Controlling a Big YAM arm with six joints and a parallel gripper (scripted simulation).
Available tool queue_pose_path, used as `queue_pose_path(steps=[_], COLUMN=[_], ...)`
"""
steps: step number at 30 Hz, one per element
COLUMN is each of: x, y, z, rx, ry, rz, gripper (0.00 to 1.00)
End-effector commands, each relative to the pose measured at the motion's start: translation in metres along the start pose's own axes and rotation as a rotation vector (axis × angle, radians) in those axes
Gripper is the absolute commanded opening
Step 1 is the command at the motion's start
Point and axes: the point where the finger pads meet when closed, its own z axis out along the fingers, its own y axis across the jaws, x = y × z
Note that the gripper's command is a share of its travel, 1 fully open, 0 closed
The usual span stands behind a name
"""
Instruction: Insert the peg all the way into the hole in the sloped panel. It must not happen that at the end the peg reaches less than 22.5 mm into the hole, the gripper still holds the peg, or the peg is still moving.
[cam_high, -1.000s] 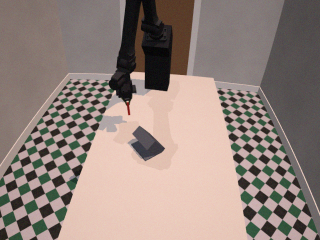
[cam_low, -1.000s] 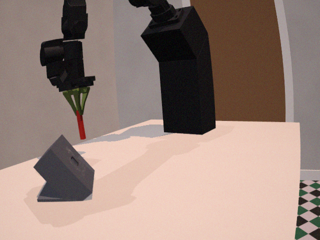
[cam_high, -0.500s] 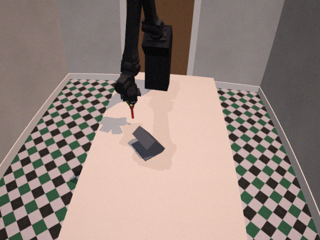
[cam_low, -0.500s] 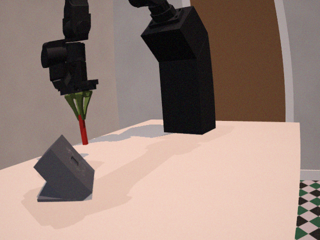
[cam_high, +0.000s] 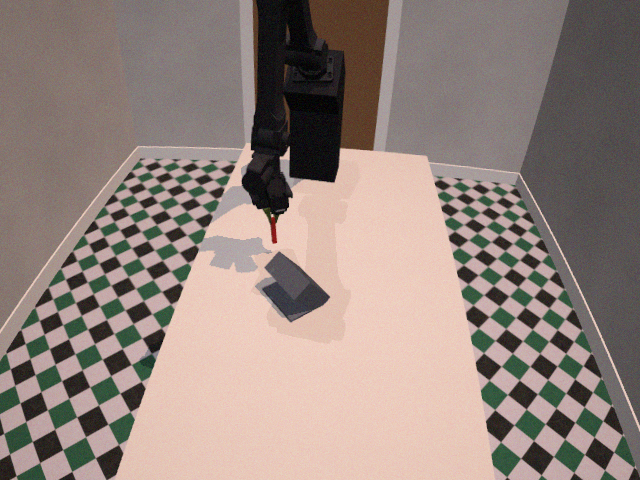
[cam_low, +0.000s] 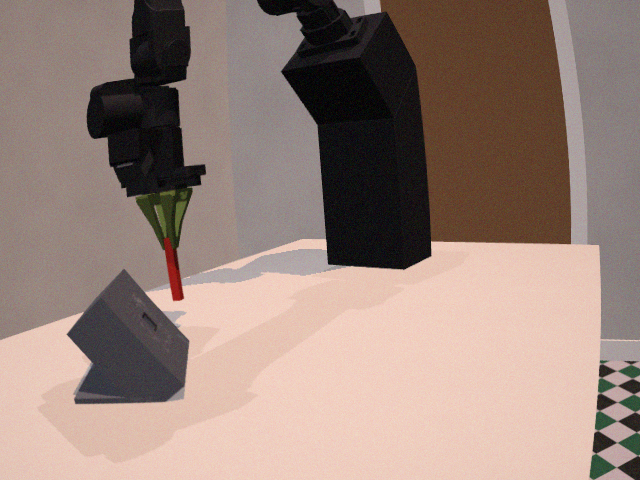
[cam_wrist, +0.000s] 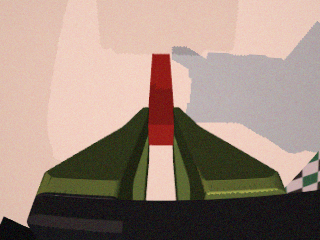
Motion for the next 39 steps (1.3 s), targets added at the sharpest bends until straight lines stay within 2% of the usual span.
queue_pose_path(steps=[1, 9, 14, 16, 20, 27, 30, 31, 34, 39], x=[-0.011, -0.025, -0.023, -0.033, -0.039, -0.046, -0.049, -0.051, -0.062, -0.063], y=[0.007, 0.02, 0.021, 0.029, 0.037, 0.057, 0.058, 0.05, 0.058, 0.067], z=[0.007, 0.012, 0.009, 0.014, 0.016, 0.003, 0.002, 0.008, 0.009, 0.015], rx=[-0.002, 0.005, 0.012, 0.01, 0.012, -0.031, -0.024, -0.007, -0.001, 0.014], ry=[-0.016, -0.025, -0.014, -0.03, -0.034, -0.057, -0.069, -0.07, -0.087, -0.082], rz=[-0.023, -0.074, -0.081, -0.103, -0.123, -0.158, -0.164, -0.159, -0.188, -0.225], gripper=[0.0, 0.0, 0.0, 0.0, 0.0, 0.0, 0.0, 0.0, 0.0, 0.0])
